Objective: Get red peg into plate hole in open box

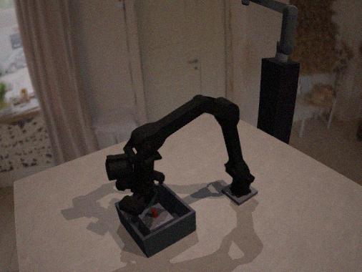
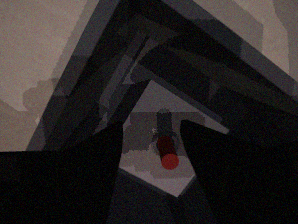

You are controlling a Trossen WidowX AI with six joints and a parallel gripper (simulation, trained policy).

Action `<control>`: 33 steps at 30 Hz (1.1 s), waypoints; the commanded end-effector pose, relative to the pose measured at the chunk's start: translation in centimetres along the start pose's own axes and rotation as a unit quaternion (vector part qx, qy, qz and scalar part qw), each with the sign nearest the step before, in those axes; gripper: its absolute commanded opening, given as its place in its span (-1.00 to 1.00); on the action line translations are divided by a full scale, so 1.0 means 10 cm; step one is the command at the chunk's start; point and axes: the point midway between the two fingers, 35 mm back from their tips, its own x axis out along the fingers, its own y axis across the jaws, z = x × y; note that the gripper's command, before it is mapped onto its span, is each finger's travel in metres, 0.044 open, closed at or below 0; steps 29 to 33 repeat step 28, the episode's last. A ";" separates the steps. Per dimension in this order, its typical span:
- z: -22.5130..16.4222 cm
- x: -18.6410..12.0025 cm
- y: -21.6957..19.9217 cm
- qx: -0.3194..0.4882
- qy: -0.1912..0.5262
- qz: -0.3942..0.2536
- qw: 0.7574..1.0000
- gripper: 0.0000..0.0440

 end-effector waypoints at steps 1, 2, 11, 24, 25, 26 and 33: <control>0.06 -0.06 0.07 0.002 0.012 0.001 1.000 -0.04; 0.08 -0.08 0.09 0.004 0.015 0.000 1.000 -0.03; 0.18 -0.24 0.24 0.021 0.050 -0.014 0.998 0.05; 0.22 -0.40 0.44 0.044 0.082 -0.031 0.995 0.15; 0.23 -0.40 0.47 0.046 0.081 -0.029 0.995 0.15; 0.24 -0.39 0.49 0.047 0.080 -0.028 0.995 0.15; 0.26 -0.37 0.53 0.048 0.077 -0.027 0.996 0.16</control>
